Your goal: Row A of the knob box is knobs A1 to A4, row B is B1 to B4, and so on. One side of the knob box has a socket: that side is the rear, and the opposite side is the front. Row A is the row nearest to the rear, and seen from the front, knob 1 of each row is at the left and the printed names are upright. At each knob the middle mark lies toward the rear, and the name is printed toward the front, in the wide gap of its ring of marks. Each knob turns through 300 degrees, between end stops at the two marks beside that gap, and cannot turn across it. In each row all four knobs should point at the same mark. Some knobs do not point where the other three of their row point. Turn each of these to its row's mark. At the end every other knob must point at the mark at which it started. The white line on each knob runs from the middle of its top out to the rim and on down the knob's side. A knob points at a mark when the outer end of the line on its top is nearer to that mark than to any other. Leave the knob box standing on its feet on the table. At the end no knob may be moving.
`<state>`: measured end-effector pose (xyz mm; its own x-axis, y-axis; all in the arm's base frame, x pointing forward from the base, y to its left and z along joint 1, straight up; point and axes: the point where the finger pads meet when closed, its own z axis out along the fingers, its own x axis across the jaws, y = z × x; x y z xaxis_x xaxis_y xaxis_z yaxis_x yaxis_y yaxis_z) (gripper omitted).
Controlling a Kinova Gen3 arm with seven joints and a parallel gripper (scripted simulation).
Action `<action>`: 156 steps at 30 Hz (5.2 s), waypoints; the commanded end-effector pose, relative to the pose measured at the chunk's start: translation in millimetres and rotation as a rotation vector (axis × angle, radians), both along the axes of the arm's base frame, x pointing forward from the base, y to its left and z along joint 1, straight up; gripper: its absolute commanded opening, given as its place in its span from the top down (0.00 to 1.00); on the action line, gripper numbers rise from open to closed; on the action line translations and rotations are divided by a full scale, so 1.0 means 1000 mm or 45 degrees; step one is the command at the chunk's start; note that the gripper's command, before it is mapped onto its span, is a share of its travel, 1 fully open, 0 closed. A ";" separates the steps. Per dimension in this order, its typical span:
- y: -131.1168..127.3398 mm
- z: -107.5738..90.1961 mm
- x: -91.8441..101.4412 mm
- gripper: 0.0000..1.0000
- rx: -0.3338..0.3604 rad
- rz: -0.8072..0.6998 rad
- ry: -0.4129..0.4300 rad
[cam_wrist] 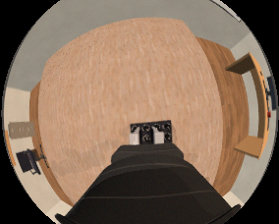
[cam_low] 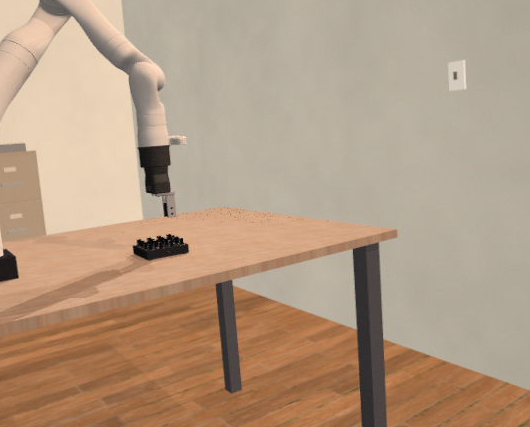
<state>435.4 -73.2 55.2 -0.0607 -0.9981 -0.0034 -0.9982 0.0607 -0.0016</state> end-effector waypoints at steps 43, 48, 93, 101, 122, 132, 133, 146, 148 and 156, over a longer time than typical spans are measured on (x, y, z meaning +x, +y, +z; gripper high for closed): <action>0.000 -0.030 0.001 0.54 0.000 0.000 -0.002; 0.000 -0.036 0.001 0.54 0.000 0.000 -0.002; 0.000 -0.043 0.001 0.54 0.000 0.000 -0.002; 0.000 -0.043 0.001 0.54 0.000 0.000 -0.002; 0.000 -0.053 0.001 0.54 0.000 0.000 -0.002; 0.000 -0.057 0.001 0.54 0.000 0.000 -0.002; 0.000 -0.057 0.001 0.54 0.000 0.000 -0.002; 0.000 -0.057 0.001 0.54 0.000 0.000 -0.002; 0.000 -0.057 0.001 0.54 0.000 0.000 -0.002; 0.000 -0.057 0.001 0.54 0.000 0.000 -0.002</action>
